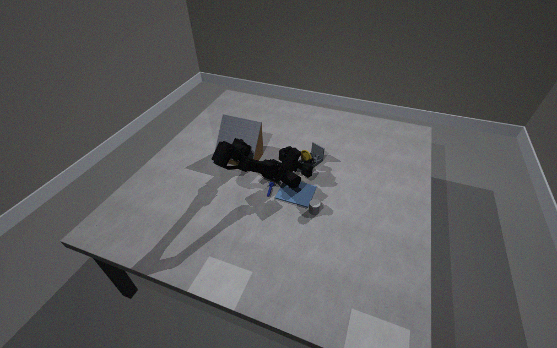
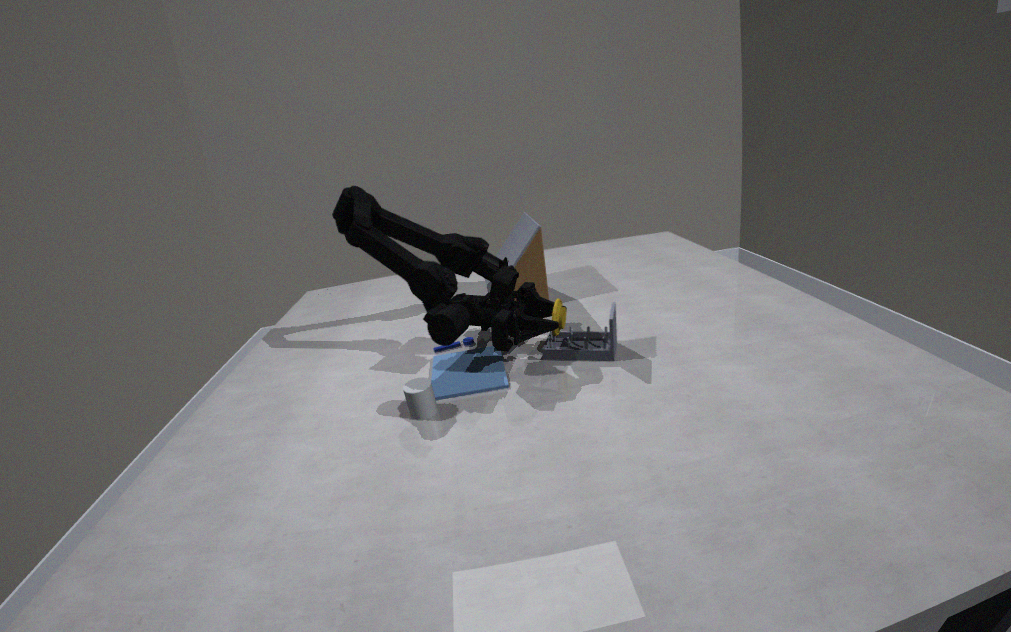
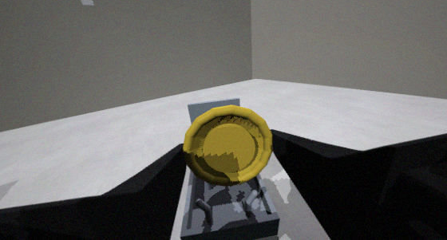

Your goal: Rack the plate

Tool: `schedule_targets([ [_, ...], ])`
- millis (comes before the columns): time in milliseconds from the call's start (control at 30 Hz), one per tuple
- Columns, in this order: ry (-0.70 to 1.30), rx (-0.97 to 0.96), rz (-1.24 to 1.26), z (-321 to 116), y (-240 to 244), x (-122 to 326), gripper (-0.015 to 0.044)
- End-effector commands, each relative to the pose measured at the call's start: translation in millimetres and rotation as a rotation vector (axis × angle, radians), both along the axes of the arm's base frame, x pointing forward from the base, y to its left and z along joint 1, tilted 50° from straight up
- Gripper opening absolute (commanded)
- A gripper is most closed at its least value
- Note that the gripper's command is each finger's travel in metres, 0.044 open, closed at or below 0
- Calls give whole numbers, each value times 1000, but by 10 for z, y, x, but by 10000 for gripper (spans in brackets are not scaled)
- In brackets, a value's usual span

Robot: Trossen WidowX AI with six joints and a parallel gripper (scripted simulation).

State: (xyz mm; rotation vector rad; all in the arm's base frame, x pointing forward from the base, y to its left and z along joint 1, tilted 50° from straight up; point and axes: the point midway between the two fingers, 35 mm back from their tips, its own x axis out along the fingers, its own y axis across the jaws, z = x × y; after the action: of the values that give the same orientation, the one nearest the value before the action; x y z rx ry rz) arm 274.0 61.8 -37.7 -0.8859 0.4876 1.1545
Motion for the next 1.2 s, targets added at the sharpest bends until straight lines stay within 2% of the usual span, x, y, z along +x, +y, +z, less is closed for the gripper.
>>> schedule_targets([
  [0,13,0,-4,-59,29,-39,0],
  [200,4,0,3,-190,-125,-22,0],
  [667,20,-5,-8,-181,-105,-51,0],
  [1167,15,-4,-2,-177,-101,-48,394],
])
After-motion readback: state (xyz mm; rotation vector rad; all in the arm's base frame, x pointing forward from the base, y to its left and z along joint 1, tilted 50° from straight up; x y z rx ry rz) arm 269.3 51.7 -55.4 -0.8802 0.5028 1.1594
